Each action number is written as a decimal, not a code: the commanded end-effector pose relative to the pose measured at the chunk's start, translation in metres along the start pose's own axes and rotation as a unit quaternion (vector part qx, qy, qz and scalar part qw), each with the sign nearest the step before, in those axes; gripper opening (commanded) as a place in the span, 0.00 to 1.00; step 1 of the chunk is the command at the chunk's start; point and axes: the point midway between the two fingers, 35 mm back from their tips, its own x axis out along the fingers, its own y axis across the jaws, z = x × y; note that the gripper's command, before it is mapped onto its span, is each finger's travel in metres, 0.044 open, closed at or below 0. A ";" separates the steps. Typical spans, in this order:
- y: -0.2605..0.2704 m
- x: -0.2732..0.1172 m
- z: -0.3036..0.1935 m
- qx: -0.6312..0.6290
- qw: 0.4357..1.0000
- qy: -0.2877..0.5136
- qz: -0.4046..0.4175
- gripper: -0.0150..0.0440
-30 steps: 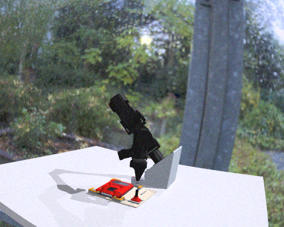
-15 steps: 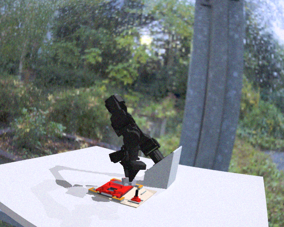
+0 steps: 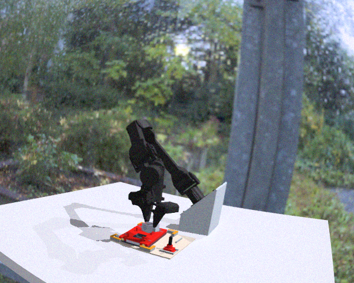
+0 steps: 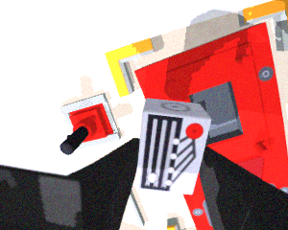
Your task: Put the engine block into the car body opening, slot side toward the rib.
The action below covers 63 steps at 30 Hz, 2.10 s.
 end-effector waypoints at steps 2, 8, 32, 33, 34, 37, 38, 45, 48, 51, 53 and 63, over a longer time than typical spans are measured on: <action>-0.015 0.005 0.002 -0.076 0.997 -0.001 -0.006 0.25; -0.029 0.009 0.004 -0.159 0.987 0.000 -0.012 0.25; -0.042 0.014 0.005 -0.247 0.969 0.003 -0.017 0.52; -0.042 0.014 0.006 -0.238 0.971 0.003 -0.017 0.52; -0.042 0.014 0.006 -0.231 0.973 0.003 -0.017 0.52; -0.042 0.014 0.006 -0.228 0.973 0.003 -0.017 0.52; -0.042 0.014 0.006 -0.228 0.973 0.003 -0.017 0.52; -0.042 0.014 0.006 -0.221 0.975 0.002 -0.017 0.52; -0.042 0.014 0.006 -0.198 0.980 0.002 -0.017 0.52; -0.042 0.014 0.006 -0.179 0.984 0.002 -0.017 0.52; -0.042 0.014 0.006 -0.179 0.984 0.002 -0.017 0.52; -0.042 0.014 0.006 -0.261 0.965 0.003 -0.017 0.52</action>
